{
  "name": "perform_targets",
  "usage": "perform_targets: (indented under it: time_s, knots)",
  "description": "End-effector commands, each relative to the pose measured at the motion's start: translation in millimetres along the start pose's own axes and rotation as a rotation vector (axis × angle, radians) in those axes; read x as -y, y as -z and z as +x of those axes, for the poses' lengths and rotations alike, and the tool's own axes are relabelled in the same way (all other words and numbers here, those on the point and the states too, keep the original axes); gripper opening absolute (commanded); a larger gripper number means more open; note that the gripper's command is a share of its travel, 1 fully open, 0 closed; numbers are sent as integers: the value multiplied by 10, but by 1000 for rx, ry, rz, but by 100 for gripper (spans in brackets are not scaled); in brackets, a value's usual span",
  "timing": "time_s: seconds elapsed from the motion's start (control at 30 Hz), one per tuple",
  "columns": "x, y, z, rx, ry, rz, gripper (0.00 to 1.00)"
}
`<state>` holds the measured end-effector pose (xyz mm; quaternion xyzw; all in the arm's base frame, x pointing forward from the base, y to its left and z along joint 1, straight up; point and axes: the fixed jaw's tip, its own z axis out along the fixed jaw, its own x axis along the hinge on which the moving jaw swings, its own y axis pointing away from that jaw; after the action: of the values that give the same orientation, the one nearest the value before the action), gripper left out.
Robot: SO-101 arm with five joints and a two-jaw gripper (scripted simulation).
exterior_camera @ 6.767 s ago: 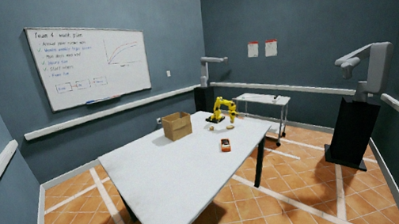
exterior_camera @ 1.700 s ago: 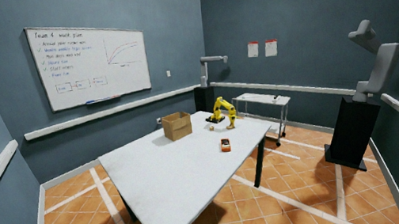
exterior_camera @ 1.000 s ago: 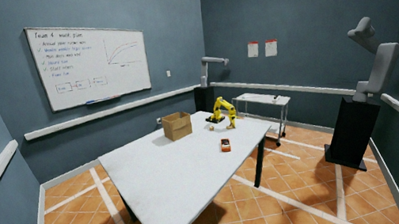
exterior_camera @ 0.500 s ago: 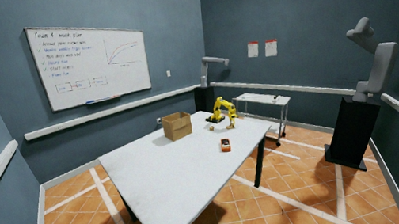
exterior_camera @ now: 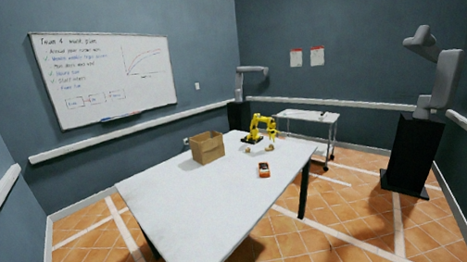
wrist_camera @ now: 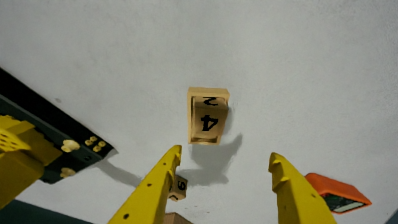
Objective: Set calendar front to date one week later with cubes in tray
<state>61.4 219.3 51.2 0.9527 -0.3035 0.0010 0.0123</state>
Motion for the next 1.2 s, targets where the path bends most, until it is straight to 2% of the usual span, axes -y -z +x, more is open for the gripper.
perform_targets:
  time_s: [0.0,0.77,0.9,1.13,1.17]
  knots:
    - [3,72,-25,7,3,18,36]
    - [8,91,-26,11,3,27,36]
    - [31,195,-35,28,3,75,36]
    - [74,584,-50,91,3,253,35]
    - [74,584,-50,91,3,253,35]
